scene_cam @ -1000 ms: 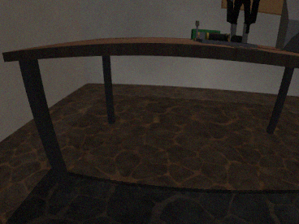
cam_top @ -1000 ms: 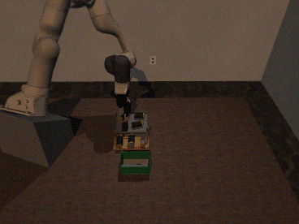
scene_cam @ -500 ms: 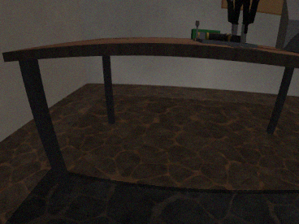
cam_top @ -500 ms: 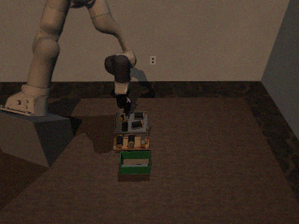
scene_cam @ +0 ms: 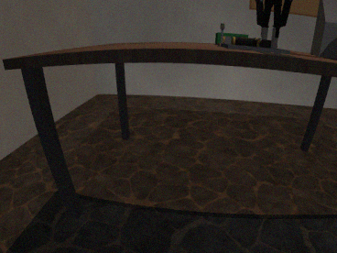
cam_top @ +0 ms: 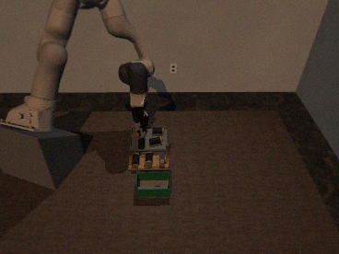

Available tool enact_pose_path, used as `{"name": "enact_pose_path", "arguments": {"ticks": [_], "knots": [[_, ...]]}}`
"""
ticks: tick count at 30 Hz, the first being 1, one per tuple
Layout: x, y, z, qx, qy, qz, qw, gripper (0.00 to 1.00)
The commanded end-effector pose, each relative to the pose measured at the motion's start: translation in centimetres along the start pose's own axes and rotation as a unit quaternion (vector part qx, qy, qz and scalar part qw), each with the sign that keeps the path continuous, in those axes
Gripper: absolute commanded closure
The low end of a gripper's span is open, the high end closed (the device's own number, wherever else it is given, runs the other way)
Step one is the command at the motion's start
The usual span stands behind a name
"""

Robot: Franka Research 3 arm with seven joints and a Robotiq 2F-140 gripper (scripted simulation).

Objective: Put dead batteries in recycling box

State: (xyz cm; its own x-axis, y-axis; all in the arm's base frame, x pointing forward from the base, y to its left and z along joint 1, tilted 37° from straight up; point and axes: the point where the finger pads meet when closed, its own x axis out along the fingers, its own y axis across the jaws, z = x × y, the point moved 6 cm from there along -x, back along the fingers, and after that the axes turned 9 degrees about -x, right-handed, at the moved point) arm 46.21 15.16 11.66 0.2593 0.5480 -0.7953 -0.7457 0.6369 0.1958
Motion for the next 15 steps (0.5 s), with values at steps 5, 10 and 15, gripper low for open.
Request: {"name": "enact_pose_path", "arguments": {"ticks": [5,10,15], "knots": [[-0.3,0.1,0.1,-0.003,0.000,0.000,1.000,0.84],[-2.4,0.1,0.1,-0.003,0.000,0.000,1.000,0.84],[-4.2,0.1,0.1,-0.003,0.000,0.000,1.000,0.84]]}}
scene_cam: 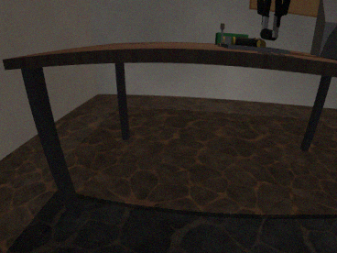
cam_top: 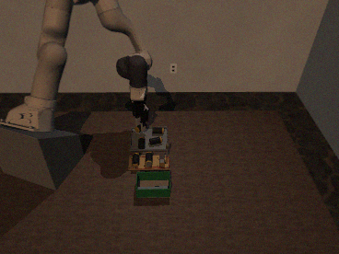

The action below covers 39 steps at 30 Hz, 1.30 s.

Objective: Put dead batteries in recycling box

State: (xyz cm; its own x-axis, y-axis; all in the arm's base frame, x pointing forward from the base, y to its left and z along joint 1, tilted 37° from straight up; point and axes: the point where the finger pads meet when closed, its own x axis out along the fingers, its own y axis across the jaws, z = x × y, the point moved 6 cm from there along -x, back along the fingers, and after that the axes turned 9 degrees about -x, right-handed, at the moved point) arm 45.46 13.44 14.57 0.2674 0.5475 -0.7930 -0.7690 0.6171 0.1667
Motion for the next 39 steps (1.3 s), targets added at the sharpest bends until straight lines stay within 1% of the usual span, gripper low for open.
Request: {"name": "enact_pose_path", "arguments": {"ticks": [1,10,12,17,19,21,30,34,36,39], "knots": [[-0.7,0.0,-0.2,0.018,0.003,0.003,1.000,0.84],[-1.1,0.0,-0.2,0.018,0.003,0.003,1.000,0.84],[-2.1,0.0,-0.2,0.018,0.003,0.003,1.000,0.84],[-6.7,0.0,-0.2,0.018,0.003,0.003,1.000,0.84],[-6.7,0.0,-0.2,0.018,0.003,0.003,1.000,0.84],[-7.8,0.0,-0.1,0.018,0.003,0.003,1.000,0.84],[-8.1,0.0,-0.1,0.024,0.003,0.003,1.000,0.84],[-8.1,0.0,-0.1,0.048,0.003,0.003,0.999,0.84],[-8.1,0.0,-0.1,0.048,0.003,0.003,0.999,0.84],[-8.1,0.0,-0.1,0.084,0.004,0.003,0.996,0.84]]}}
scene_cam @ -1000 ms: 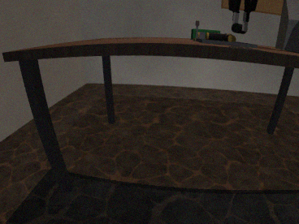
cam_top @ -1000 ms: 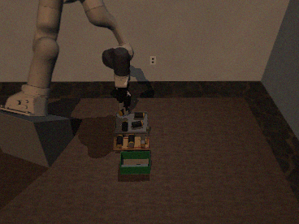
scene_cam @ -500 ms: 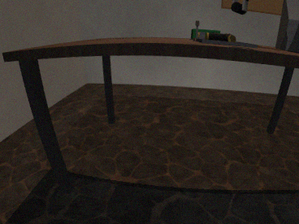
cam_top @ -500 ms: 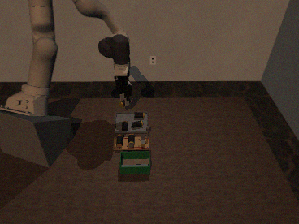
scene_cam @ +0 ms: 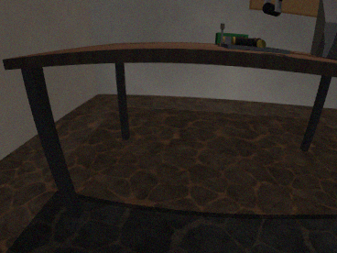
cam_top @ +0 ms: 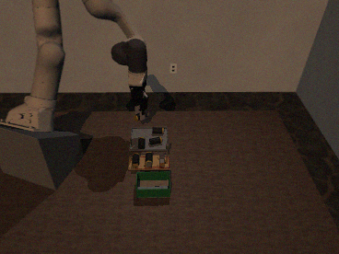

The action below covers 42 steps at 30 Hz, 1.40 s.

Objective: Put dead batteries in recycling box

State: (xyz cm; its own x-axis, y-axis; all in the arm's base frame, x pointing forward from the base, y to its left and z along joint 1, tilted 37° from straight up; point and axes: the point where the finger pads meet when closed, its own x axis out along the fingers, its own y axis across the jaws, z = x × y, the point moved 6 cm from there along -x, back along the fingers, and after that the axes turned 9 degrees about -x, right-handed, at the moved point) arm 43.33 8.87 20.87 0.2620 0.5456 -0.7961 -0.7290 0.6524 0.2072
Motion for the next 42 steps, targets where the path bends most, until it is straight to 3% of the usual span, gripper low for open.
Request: {"name": "enact_pose_path", "arguments": {"ticks": [1,7,12,14,16,21,29,31,37,40,42], "knots": [[0.00,0.14,-0.03,0.066,0.001,0.002,0.998,0.84],[0.00,0.14,-0.03,0.194,0.001,0.002,0.981,0.84],[0.00,0.14,-0.03,0.338,0.001,0.002,0.941,0.84],[0.00,0.14,-0.03,0.338,0.001,0.002,0.941,0.84],[0.00,0.14,-0.03,0.400,0.001,0.002,0.916,0.84],[0.00,0.14,-0.03,0.556,0.001,0.001,0.831,0.84],[0.00,0.14,-0.03,0.758,0.002,0.001,0.652,0.84],[0.00,0.14,-0.03,0.758,0.002,0.001,0.652,0.84],[0.00,0.14,-0.03,0.851,0.002,0.001,0.525,0.84],[0.00,0.14,-0.03,0.879,0.002,0.001,0.476,0.84],[0.00,0.14,-0.03,0.892,0.002,0.001,0.451,0.84]]}}
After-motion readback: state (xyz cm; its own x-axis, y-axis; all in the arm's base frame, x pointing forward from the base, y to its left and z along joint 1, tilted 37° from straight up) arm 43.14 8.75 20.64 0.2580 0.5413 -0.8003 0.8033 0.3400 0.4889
